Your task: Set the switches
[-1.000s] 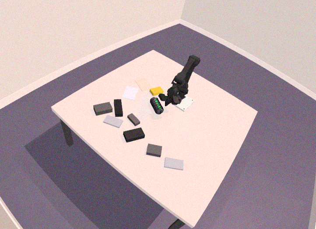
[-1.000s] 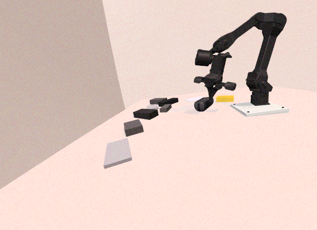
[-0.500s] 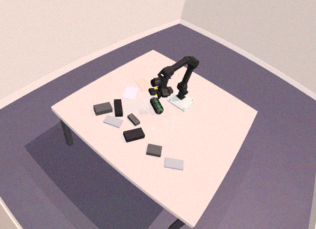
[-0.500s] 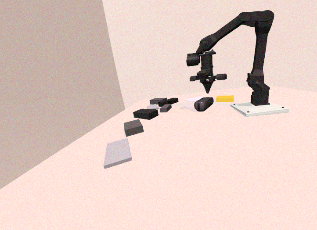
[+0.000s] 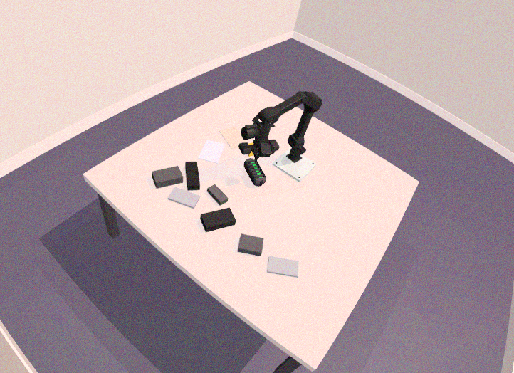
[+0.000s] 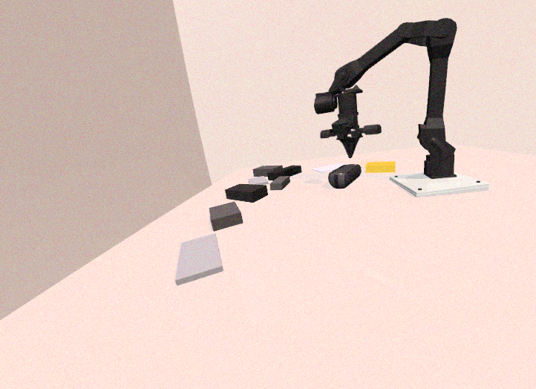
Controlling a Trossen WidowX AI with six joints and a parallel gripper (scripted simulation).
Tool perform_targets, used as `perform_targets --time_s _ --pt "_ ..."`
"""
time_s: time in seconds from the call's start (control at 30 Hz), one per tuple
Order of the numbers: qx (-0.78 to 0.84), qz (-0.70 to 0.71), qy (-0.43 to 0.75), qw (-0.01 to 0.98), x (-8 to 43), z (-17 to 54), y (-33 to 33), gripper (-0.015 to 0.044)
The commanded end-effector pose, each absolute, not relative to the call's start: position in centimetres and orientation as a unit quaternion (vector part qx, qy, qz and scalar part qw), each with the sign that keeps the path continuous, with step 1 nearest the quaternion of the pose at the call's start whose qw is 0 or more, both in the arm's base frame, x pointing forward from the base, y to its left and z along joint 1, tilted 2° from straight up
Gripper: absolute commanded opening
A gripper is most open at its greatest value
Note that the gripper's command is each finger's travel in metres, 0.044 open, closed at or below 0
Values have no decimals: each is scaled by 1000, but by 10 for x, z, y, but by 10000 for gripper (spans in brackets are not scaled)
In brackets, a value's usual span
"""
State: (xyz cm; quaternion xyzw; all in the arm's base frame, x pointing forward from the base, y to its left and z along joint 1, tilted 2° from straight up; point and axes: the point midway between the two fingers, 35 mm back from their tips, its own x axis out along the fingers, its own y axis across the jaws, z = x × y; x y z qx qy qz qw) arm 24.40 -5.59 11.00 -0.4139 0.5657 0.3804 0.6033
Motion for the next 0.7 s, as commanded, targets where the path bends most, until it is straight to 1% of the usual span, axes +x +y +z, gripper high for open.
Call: perform_targets --time_s 0.0,0.67 --pt "-412 387 568 599 244 100 -55 0" --pt "-415 384 571 596 245 71 -55 0"
